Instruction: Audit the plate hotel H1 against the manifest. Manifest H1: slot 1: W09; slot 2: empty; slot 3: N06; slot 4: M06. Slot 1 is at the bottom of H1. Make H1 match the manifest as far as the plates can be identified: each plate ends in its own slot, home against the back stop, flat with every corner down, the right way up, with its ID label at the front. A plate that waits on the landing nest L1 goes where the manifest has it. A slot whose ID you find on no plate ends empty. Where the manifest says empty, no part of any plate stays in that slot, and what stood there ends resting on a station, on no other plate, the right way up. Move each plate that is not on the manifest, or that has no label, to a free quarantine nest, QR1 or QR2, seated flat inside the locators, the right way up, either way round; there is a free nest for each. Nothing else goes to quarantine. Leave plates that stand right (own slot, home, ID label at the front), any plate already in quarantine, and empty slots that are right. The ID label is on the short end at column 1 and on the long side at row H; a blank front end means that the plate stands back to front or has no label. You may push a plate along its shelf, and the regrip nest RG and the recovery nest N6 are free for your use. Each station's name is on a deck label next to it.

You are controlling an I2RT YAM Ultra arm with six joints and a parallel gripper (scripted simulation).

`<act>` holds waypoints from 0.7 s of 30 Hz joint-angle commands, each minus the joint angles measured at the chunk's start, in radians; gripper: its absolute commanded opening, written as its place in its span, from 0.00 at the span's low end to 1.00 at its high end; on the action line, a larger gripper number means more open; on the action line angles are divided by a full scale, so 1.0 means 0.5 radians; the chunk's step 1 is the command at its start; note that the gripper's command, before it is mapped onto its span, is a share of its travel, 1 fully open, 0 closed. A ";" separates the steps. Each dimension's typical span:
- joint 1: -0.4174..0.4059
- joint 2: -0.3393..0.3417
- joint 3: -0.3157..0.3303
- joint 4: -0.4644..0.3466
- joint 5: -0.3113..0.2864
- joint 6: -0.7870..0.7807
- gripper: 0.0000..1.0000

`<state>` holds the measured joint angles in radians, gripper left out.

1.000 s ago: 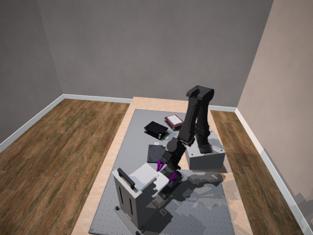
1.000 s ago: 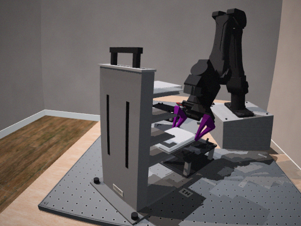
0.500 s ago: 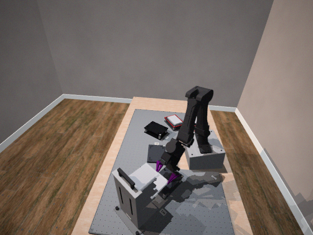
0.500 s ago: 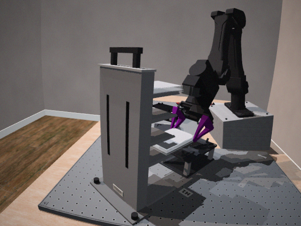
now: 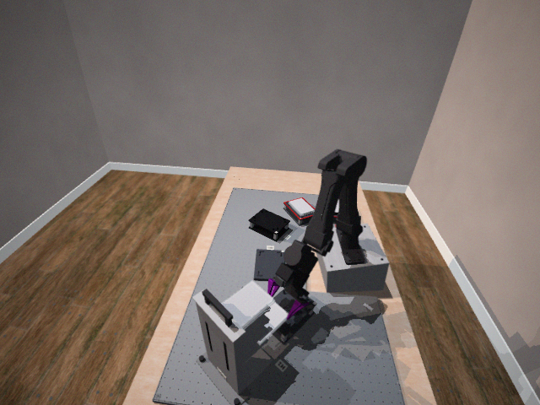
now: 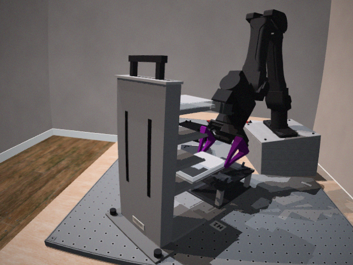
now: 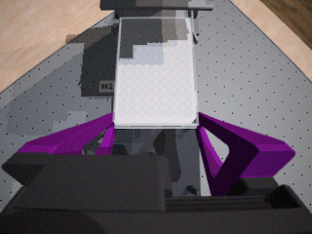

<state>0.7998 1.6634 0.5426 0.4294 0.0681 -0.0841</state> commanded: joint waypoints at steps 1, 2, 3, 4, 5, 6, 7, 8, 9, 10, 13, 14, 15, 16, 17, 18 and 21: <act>0.000 -0.003 0.040 0.037 -0.002 0.000 0.86; 0.000 0.002 0.045 0.037 -0.002 0.000 0.86; 0.000 0.007 0.050 0.037 -0.002 0.000 0.86; 0.000 0.012 0.055 0.037 -0.002 0.000 0.86; 0.000 0.017 0.060 0.037 -0.002 0.000 0.86; 0.000 0.017 0.060 0.037 -0.002 0.000 0.86; 0.000 0.017 0.060 0.037 -0.002 0.000 0.86; 0.000 0.022 0.065 0.038 -0.002 0.000 0.86; 0.000 0.028 0.069 0.038 -0.002 0.000 0.86; 0.000 0.033 0.074 0.039 -0.003 0.000 0.86; -0.001 0.049 0.089 0.039 -0.003 0.000 0.86; -0.001 0.054 0.094 0.039 -0.003 0.000 0.86; -0.001 0.058 0.100 0.039 -0.003 0.000 0.86; -0.001 0.063 0.105 0.039 -0.003 0.000 0.86; -0.001 0.068 0.110 0.038 -0.003 0.000 0.86; -0.001 0.073 0.115 0.038 -0.003 0.000 0.86; -0.001 0.087 0.130 0.037 -0.003 -0.001 0.86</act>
<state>0.7990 1.7111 0.5911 0.4305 0.0673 -0.0841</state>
